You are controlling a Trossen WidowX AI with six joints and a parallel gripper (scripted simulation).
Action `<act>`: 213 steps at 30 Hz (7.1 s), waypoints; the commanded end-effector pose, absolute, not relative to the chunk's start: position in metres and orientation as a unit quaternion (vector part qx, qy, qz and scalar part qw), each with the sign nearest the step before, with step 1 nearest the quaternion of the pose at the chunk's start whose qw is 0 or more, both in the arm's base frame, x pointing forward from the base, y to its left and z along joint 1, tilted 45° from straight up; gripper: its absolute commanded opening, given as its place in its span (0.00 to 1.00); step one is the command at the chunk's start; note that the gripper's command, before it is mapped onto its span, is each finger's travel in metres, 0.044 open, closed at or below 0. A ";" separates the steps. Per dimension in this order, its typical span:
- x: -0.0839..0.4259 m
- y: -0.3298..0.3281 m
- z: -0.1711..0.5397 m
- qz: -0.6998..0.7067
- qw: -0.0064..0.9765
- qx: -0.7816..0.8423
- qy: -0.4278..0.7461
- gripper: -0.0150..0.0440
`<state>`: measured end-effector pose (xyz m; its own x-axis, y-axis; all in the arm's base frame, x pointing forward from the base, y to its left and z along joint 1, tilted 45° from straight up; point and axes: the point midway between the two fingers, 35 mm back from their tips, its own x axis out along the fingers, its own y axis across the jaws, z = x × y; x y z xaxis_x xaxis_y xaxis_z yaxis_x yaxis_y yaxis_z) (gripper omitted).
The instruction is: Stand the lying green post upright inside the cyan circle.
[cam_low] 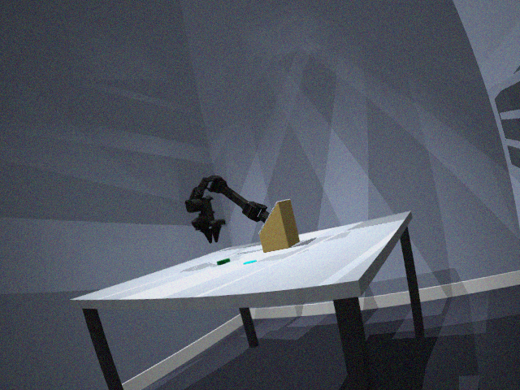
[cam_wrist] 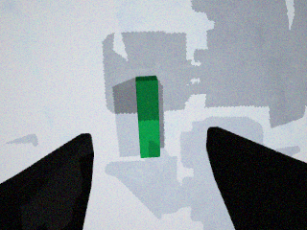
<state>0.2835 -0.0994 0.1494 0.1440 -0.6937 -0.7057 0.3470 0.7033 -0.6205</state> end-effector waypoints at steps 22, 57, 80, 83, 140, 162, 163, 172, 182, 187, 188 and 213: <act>0.286 -0.170 0.079 -0.354 0.730 -0.163 0.561 0.29; 0.278 -0.100 0.146 -0.352 0.731 -0.159 0.563 0.29; 0.292 -0.059 0.143 -0.267 0.706 -0.255 0.604 0.29; 0.296 -0.052 0.138 -0.246 0.698 -0.277 0.613 0.29; 0.332 0.078 0.038 0.128 0.428 -0.614 0.651 0.29; 0.326 0.070 0.027 0.175 0.449 -0.573 0.663 0.29; 0.326 0.070 0.026 0.178 0.450 -0.571 0.663 0.29; 0.323 0.067 0.021 0.203 0.462 -0.551 0.665 0.29; 0.321 0.064 0.016 0.229 0.476 -0.529 0.664 0.29; 0.320 0.063 0.014 0.243 0.483 -0.518 0.663 0.29; 0.320 0.063 0.013 0.245 0.485 -0.516 0.662 0.29; 0.317 0.059 0.005 0.310 0.525 -0.466 0.642 0.29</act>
